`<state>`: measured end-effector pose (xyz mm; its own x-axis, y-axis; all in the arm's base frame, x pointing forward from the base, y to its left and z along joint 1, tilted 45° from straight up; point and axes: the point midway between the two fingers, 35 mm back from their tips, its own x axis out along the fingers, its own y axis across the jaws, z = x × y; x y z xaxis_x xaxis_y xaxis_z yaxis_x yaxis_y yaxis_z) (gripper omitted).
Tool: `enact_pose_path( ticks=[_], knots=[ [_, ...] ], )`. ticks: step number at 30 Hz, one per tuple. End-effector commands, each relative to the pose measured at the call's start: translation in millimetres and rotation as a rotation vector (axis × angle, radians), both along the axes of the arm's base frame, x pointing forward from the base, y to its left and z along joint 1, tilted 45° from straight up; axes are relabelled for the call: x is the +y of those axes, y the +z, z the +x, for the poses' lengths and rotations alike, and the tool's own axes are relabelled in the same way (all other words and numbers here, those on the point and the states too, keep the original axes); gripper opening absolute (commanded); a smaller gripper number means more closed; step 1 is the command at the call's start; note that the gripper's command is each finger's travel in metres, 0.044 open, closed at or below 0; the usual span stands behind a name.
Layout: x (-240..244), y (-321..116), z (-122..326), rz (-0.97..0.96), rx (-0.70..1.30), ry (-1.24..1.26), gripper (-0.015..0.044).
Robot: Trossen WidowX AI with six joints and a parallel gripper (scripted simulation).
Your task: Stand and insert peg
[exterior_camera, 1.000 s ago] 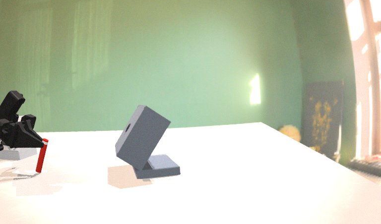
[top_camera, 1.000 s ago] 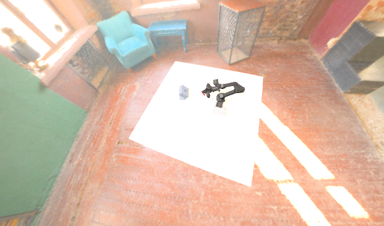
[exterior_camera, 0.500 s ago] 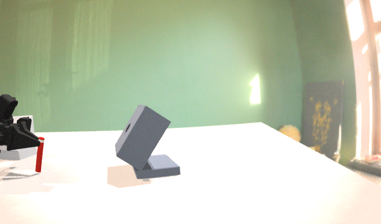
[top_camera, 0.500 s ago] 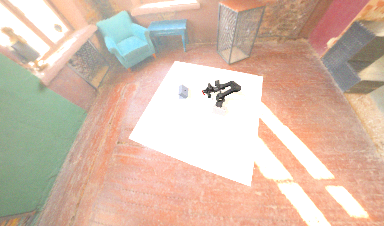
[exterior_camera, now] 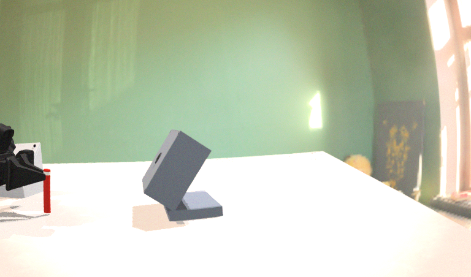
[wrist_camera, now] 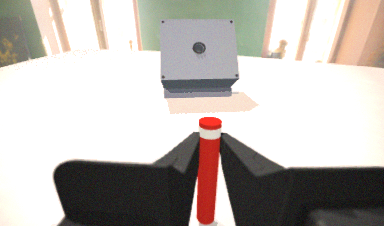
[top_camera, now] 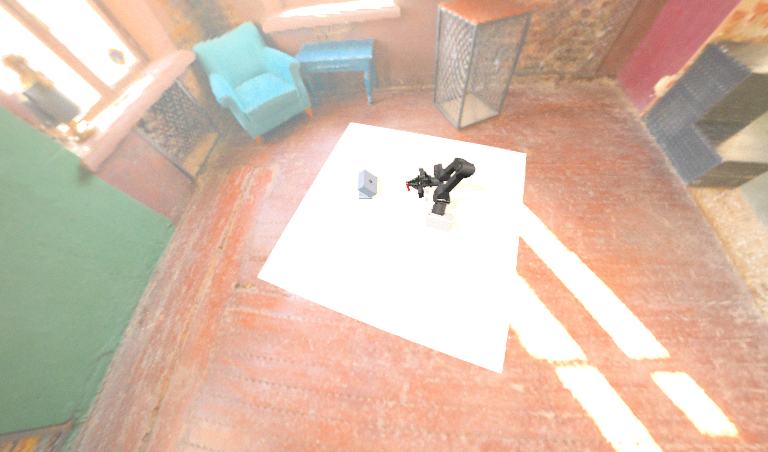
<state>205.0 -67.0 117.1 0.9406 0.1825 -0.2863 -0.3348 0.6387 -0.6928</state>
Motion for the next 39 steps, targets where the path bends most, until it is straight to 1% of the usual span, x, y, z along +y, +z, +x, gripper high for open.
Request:
enact_pose_path(
  ticks=[1, 39],
  knots=[
    [-0.7, 0.2, -1.1, 0.002, -0.012, 0.011, 0.0049],
    [-6.6, -4.9, -6.4, 0.007, -0.016, 0.027, 0.0049]
  ],
)
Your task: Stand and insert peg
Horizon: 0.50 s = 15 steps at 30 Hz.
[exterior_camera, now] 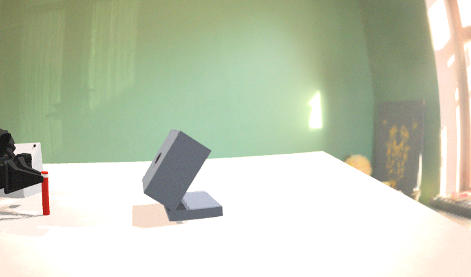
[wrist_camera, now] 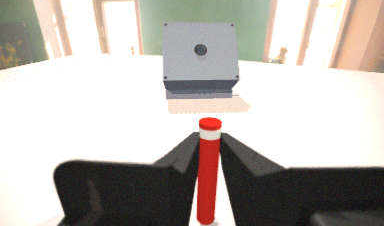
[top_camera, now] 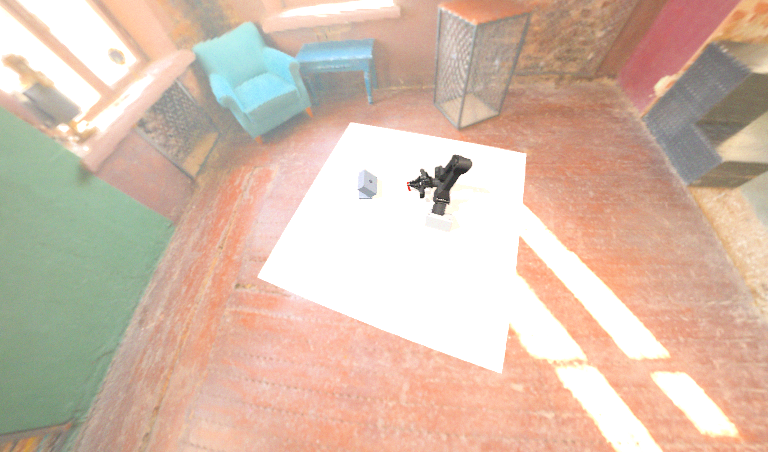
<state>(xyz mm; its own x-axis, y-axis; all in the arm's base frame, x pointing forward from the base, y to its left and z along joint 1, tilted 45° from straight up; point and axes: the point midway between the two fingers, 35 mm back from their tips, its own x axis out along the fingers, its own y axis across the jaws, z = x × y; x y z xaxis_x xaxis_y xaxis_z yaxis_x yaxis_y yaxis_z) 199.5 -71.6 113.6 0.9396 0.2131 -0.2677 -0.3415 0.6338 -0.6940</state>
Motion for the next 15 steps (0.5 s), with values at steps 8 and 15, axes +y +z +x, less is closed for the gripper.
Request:
enact_pose_path(
  ticks=[8, 15],
  knots=[
    [-2.7, -1.9, -2.2, 0.001, -0.009, 0.015, 0.0049],
    [-3.3, -2.4, -3.2, 0.002, -0.020, 0.032, 0.0049]
  ],
)
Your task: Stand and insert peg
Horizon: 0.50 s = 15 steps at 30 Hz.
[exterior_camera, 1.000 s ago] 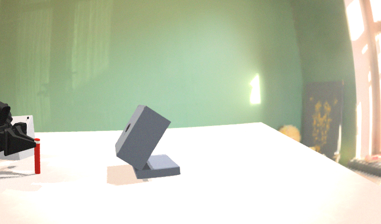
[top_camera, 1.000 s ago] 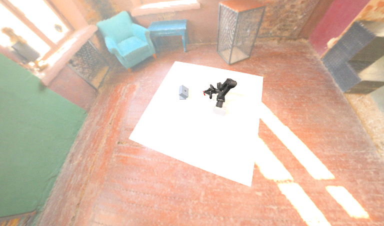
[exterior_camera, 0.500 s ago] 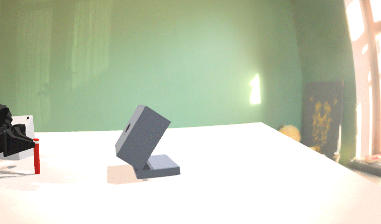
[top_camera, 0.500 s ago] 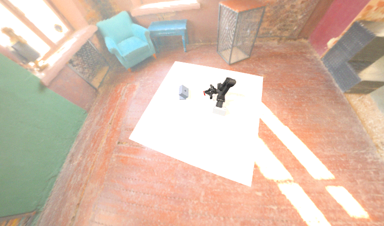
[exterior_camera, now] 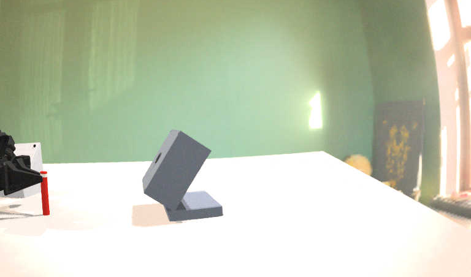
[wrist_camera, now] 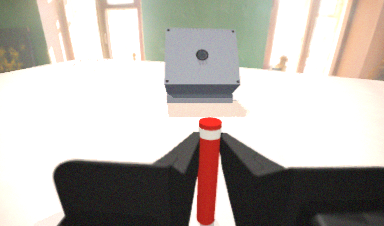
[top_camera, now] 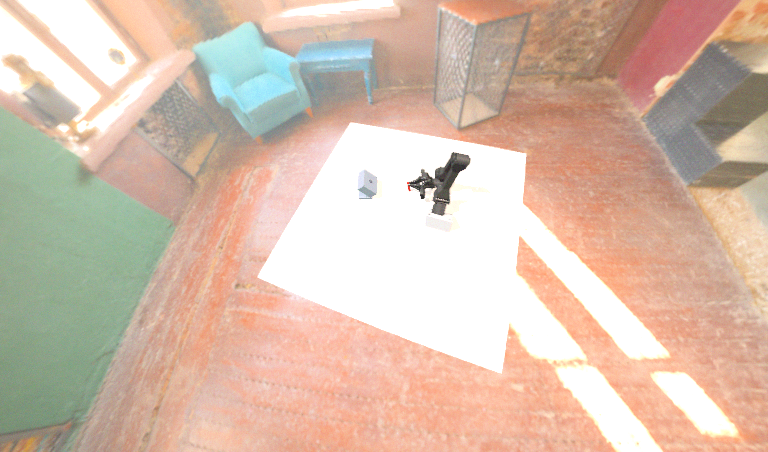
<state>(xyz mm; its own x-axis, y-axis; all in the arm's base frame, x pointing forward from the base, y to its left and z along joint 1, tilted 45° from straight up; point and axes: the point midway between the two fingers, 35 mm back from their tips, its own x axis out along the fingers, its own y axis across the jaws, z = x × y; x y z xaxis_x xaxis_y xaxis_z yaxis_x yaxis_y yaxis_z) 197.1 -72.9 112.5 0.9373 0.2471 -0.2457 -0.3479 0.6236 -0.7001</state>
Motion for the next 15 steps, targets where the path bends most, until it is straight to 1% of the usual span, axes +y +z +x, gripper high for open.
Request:
enact_pose_path(
  ticks=[1, 15],
  knots=[
    [-2.1, -1.3, -0.9, 0.000, 0.001, -0.001, 0.0049],
    [-3.5, -2.3, -2.7, 0.005, -0.021, 0.031, 0.0049]
  ],
)
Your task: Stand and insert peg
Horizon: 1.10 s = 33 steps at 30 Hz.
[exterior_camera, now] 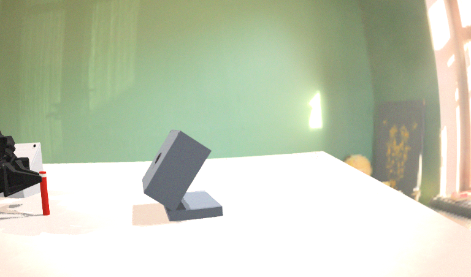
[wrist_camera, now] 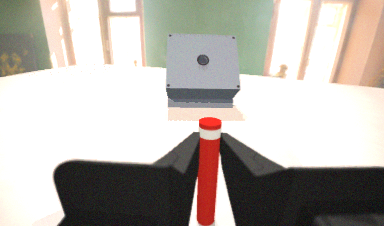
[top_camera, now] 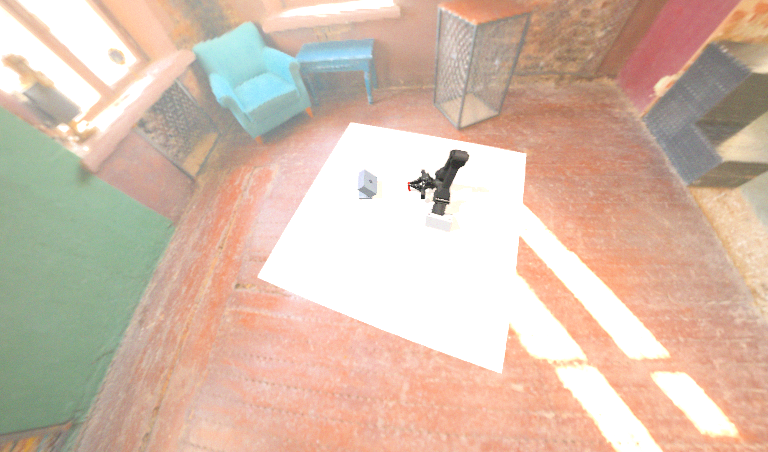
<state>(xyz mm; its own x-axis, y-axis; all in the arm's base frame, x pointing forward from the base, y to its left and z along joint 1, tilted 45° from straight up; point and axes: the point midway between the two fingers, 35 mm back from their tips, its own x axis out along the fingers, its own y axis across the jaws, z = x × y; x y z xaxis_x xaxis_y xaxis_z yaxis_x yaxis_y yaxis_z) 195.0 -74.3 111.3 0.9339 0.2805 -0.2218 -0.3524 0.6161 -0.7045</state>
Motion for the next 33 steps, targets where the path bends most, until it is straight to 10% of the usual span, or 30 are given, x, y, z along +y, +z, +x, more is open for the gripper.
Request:
enact_pose_path(
  ticks=[1, 33],
  knots=[
    [-2.2, -1.2, -0.7, 0.000, 0.001, -0.001, 0.0049],
    [-1.4, -0.8, -1.4, 0.011, -0.024, 0.031, 0.0130]
  ],
)
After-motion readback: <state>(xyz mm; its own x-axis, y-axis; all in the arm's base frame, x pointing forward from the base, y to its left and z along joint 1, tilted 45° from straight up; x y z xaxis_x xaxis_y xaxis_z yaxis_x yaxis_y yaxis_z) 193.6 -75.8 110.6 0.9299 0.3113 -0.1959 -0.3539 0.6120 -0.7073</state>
